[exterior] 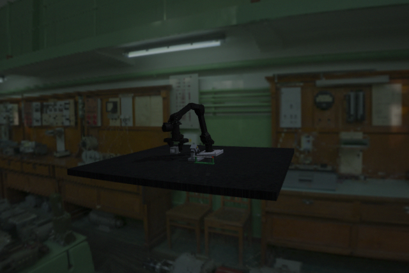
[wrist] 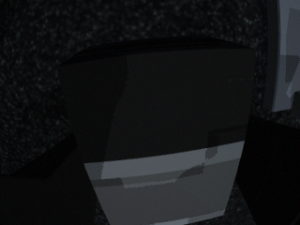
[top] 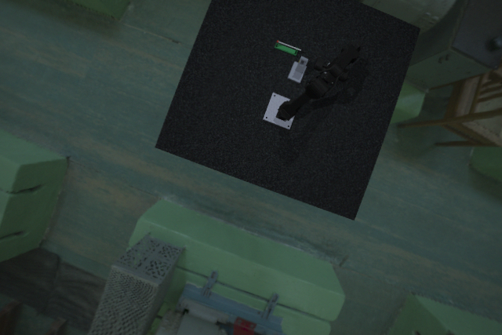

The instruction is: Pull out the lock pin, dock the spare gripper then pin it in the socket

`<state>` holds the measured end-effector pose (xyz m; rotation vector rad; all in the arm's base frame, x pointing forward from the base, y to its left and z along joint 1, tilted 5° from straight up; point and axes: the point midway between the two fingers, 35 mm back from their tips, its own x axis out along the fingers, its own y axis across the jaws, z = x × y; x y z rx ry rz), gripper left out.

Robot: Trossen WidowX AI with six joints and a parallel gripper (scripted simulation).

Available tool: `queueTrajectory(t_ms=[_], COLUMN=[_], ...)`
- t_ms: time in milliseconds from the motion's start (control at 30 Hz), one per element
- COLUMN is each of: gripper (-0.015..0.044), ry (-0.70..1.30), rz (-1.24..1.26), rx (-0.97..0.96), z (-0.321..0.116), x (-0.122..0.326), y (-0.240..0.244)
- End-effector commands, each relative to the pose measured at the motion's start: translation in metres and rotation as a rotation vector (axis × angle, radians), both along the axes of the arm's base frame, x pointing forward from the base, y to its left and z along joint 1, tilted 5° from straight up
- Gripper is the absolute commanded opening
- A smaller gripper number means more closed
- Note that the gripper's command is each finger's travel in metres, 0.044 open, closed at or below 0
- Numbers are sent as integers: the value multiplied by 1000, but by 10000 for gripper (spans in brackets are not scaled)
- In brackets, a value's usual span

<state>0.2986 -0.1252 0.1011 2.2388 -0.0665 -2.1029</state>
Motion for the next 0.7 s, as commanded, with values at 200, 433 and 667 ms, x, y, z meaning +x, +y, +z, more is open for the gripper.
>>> queueTrajectory(t_ms=[200, 433, 667], gripper=[0, 0, 0], ry=[-22, -29, -31], rz=[-230, -313, -336], rx=[10, 16, 17], z=[1, 1, -16], x=[-2, -2, -1], y=[2, 3, 2])
